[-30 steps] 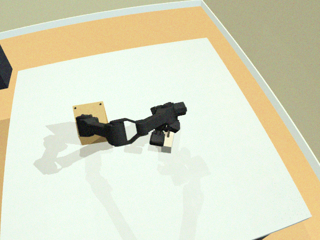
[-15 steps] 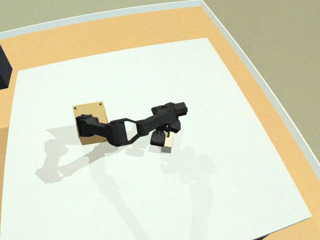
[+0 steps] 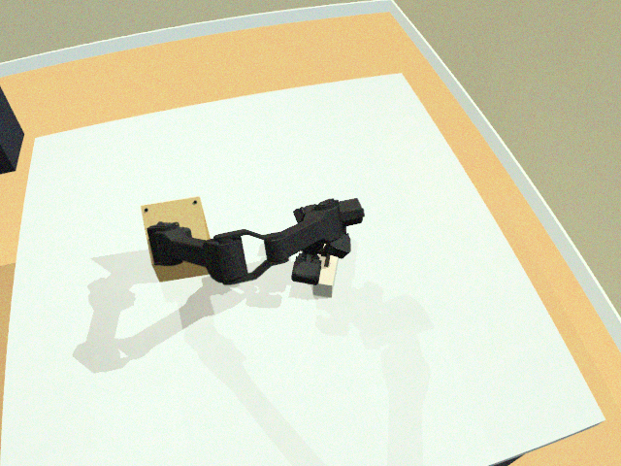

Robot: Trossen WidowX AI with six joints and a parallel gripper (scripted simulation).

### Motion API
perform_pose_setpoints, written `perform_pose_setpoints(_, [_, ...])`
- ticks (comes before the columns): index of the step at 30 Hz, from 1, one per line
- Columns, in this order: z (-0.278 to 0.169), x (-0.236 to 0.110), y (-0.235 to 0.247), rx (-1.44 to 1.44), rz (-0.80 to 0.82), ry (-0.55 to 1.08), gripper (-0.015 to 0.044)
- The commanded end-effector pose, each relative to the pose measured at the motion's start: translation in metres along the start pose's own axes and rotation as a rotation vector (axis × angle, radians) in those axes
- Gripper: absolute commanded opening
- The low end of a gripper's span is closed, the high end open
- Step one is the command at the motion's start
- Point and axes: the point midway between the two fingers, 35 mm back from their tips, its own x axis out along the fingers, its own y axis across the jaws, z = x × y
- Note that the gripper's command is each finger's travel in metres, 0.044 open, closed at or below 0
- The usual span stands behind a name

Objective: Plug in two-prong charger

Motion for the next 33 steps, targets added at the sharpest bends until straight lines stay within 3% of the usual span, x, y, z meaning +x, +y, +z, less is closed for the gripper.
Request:
perform_pose_setpoints(1, [0.0110,-0.0012,-0.0013,0.035,0.003,-0.028,0.0000])
perform_pose_setpoints(33, [0.0082,-0.0041,-0.0013,0.035,0.003,-0.028,0.0000])
